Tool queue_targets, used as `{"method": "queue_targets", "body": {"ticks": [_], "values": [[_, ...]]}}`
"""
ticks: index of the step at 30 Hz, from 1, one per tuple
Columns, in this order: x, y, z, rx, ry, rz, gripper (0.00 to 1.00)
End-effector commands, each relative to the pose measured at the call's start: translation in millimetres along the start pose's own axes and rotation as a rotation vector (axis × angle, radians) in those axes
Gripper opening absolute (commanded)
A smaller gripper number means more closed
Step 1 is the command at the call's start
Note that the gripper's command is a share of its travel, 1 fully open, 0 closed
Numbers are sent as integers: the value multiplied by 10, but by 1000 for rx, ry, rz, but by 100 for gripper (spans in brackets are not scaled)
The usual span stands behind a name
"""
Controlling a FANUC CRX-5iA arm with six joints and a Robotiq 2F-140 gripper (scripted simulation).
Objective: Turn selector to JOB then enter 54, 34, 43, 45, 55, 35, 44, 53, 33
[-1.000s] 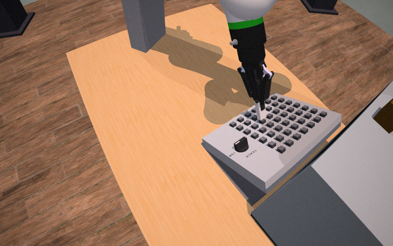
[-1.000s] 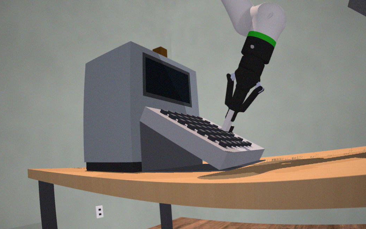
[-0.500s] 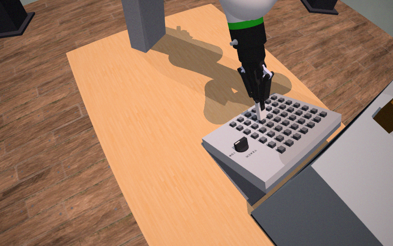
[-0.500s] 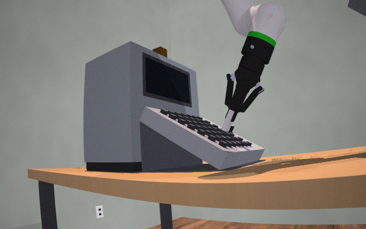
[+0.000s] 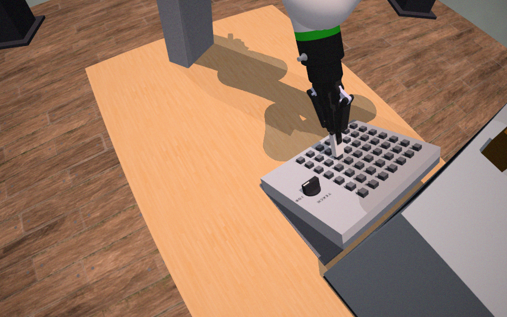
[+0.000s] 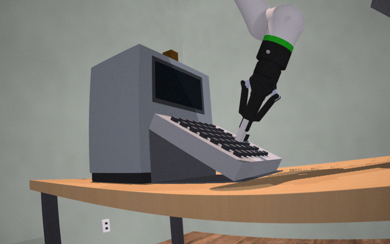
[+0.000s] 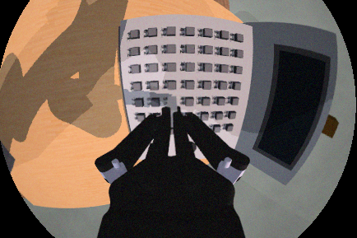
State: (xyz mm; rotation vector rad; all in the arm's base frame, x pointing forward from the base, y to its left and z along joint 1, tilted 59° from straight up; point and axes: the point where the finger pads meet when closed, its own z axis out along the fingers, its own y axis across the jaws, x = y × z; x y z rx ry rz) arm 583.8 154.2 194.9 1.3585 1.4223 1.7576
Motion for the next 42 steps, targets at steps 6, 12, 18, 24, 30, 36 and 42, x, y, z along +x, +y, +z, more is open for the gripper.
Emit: {"method": "queue_targets", "body": {"ticks": [6,12,18,24,30,36,42], "values": [[-2,1,36,0,0,0,0],[-2,1,65,0,0,0,0],[-2,1,78,0,0,0,0],[-2,1,82,0,0,0,0],[-2,1,83,0,0,0,0],[-2,1,83,0,0,0,0],[-2,1,83,0,0,0,0]]}}
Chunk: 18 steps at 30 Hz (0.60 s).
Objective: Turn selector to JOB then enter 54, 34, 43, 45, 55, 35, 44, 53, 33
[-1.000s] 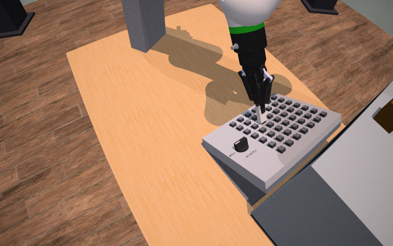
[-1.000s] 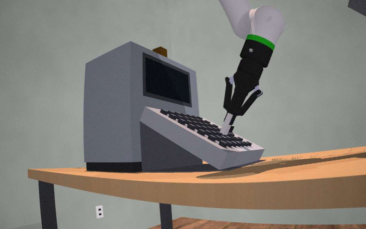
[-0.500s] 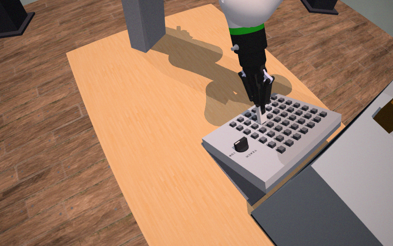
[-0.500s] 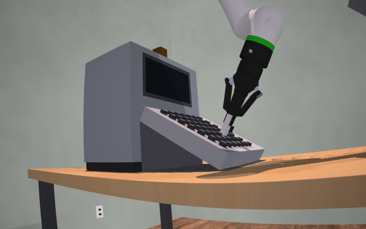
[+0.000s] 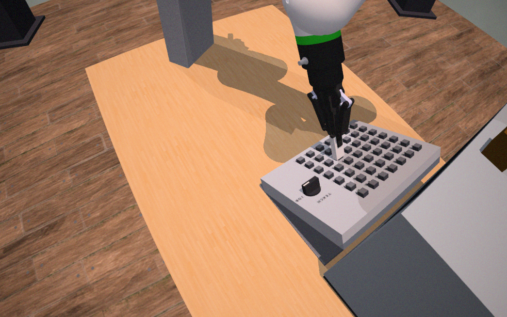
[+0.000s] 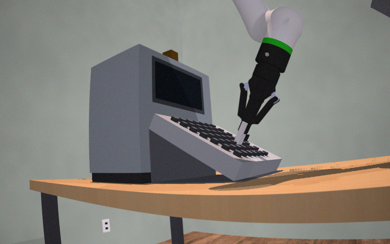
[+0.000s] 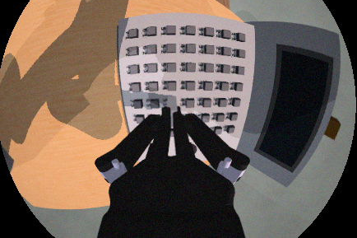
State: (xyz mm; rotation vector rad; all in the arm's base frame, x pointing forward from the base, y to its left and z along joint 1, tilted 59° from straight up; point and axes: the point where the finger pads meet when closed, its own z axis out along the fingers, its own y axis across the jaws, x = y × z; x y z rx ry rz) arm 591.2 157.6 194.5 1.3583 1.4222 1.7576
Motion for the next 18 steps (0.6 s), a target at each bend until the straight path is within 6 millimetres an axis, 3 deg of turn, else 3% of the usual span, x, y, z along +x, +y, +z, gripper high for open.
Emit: {"method": "queue_targets", "body": {"ticks": [1,18], "values": [[-2,1,1,0,0,0,0],[-2,1,-78,0,0,0,0]]}}
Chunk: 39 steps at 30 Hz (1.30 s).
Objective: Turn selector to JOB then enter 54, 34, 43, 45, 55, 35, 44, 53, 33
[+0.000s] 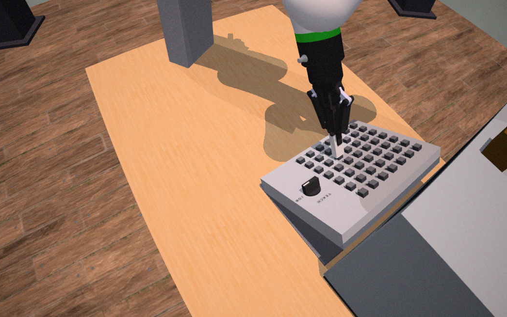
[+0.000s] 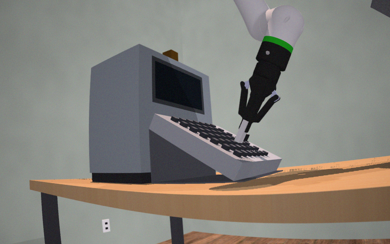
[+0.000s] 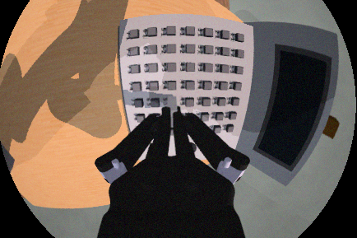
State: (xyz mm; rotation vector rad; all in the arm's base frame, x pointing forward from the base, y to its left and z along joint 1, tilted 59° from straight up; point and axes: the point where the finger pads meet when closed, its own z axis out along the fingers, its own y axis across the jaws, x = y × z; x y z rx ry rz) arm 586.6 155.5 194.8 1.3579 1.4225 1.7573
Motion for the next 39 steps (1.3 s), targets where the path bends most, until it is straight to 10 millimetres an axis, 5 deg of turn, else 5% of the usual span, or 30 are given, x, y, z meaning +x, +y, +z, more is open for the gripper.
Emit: {"method": "queue_targets", "body": {"ticks": [1,30,39], "values": [[-2,1,-44,0,0,0,0],[-1,13,-313,0,0,0,0],[-2,596,-313,0,0,0,0]]}}
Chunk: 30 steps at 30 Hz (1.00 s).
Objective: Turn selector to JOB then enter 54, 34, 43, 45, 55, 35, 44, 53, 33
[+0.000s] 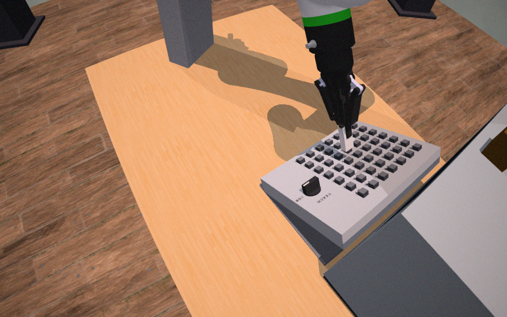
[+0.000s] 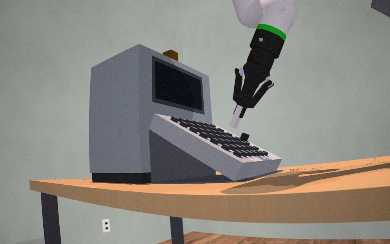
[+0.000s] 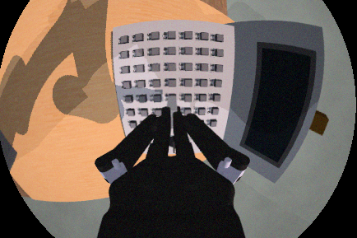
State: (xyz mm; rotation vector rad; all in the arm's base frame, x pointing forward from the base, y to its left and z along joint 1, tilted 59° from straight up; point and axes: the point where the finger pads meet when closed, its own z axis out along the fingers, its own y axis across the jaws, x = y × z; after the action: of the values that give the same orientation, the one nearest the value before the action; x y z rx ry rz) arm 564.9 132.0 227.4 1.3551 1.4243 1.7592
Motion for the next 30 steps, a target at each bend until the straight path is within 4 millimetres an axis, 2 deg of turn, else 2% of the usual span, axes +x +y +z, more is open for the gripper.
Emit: {"method": "queue_targets", "body": {"ticks": [1,11,30], "values": [[-12,305,-3,0,-3,1,0],[-12,345,11,0,-3,1,0],[-13,345,216,0,-3,1,0]]}}
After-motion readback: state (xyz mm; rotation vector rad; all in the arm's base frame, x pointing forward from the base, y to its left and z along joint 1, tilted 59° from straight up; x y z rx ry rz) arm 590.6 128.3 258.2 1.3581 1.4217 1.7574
